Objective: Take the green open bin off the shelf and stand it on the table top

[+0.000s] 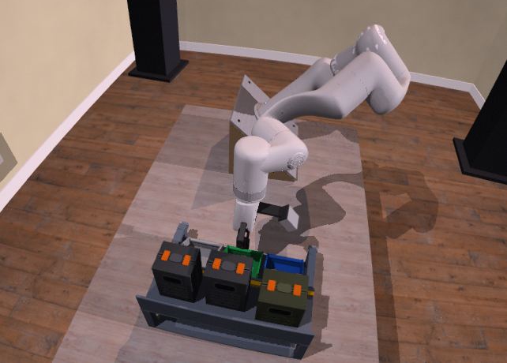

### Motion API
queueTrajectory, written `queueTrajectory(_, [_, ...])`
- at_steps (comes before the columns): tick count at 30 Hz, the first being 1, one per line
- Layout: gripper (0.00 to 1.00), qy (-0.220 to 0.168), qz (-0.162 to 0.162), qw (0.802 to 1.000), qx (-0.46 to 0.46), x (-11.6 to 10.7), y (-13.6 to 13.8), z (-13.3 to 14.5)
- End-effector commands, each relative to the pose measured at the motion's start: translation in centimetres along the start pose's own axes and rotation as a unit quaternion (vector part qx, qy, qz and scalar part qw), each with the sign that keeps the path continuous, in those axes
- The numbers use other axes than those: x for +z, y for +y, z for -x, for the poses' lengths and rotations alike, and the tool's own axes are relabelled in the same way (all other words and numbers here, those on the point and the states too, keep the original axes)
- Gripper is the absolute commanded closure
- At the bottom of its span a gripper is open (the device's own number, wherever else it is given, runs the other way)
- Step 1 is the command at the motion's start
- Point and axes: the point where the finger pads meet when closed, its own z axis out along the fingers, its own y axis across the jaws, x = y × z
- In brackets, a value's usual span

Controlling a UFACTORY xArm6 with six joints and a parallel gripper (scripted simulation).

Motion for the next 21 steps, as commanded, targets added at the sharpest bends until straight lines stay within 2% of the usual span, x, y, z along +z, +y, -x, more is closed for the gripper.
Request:
queueTrajectory(1, [0.0, -0.001, 0.002, 1.0, -0.001, -0.19, 0.15, 0.0])
queueTrajectory(21, [0.0, -0.001, 0.002, 1.0, -0.001, -0.81, 0.17, 0.0])
